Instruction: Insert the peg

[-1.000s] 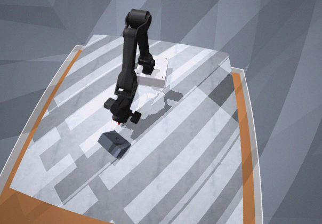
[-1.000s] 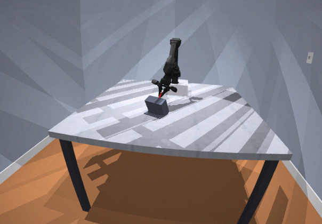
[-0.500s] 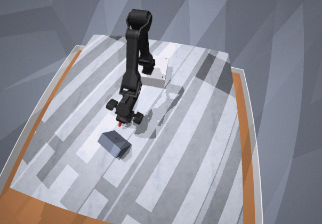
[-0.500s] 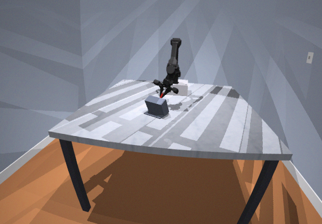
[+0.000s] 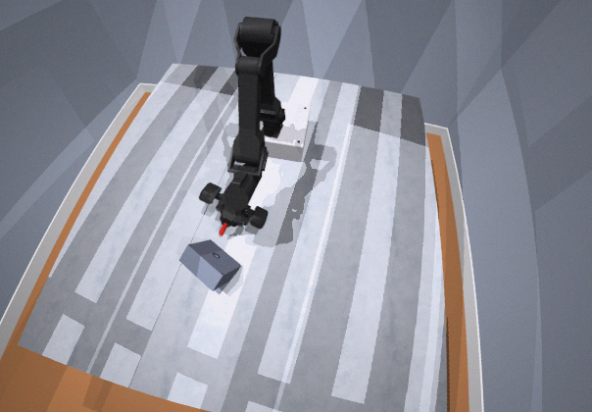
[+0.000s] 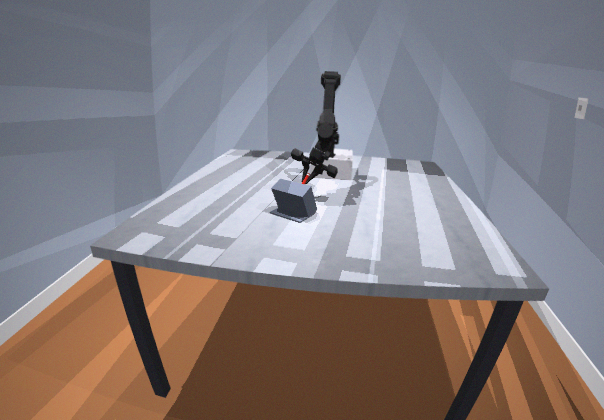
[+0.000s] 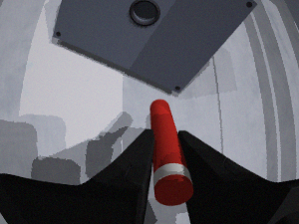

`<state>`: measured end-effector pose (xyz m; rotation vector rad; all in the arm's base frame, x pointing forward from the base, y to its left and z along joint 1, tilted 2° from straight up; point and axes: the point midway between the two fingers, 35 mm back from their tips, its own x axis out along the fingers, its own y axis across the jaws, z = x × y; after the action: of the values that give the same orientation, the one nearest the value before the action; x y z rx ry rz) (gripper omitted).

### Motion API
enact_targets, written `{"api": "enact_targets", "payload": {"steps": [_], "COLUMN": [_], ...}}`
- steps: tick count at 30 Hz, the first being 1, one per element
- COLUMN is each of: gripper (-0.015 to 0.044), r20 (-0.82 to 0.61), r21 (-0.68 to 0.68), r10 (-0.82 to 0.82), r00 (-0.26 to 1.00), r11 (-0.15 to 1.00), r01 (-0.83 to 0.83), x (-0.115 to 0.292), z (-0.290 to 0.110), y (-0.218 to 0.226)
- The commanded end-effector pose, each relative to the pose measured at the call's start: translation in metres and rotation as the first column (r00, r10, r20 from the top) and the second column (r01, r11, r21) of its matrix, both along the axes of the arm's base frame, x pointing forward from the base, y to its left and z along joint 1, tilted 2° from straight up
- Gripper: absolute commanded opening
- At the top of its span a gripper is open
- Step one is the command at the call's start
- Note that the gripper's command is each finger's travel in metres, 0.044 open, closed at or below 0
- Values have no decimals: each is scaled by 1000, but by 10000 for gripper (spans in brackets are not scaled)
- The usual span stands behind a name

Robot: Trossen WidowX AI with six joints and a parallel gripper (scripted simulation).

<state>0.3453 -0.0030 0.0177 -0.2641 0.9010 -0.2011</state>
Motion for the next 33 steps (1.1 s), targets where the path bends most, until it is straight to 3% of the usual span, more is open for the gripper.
{"api": "enact_targets", "payload": {"steps": [1,33], "gripper": [0,0], "r20": [19,186], "r21": [-16,-106], "r10": [10,88], "r00": [1000,979], "r11": [1000,992], "r01": [-10,-69], "x": [0,-8], "z": [0,7], "y": [2,23]}}
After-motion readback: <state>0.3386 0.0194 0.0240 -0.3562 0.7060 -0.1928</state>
